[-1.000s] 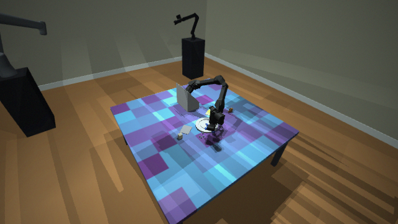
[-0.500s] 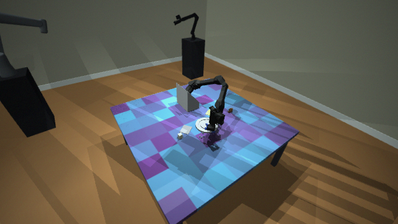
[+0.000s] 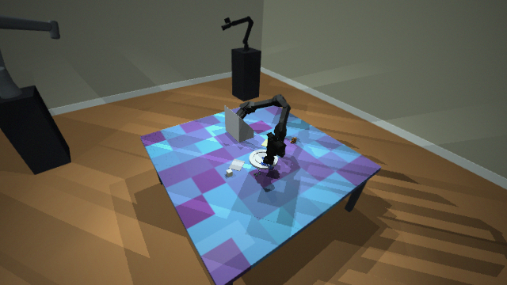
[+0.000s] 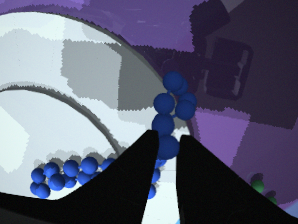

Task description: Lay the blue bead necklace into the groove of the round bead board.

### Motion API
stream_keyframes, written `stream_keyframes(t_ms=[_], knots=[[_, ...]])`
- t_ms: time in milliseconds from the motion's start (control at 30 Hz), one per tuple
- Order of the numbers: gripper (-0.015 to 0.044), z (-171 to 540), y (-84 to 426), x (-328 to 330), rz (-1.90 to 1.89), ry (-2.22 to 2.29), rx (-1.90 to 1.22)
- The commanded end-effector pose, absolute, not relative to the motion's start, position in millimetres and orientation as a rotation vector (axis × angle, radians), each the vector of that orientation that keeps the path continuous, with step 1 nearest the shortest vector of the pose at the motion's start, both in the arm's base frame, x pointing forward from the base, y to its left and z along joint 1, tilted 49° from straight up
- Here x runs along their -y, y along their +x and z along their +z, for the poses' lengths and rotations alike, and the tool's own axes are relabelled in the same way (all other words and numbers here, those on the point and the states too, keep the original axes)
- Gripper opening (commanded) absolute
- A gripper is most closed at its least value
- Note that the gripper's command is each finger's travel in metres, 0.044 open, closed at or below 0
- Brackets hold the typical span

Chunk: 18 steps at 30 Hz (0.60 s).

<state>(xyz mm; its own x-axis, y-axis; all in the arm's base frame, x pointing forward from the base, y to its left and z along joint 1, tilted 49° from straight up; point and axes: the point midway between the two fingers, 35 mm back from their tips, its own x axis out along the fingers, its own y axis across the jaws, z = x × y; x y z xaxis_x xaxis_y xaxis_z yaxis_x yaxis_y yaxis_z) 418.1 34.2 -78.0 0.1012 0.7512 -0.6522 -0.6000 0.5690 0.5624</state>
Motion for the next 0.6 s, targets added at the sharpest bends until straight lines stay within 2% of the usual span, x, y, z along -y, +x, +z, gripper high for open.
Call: stream_keyframes(t_ms=[0,567], knots=[[0.0,-72,418,-30,1.009,0.163,-1.071],[0.0,-60,375,-46,1.01,0.165,-1.073]])
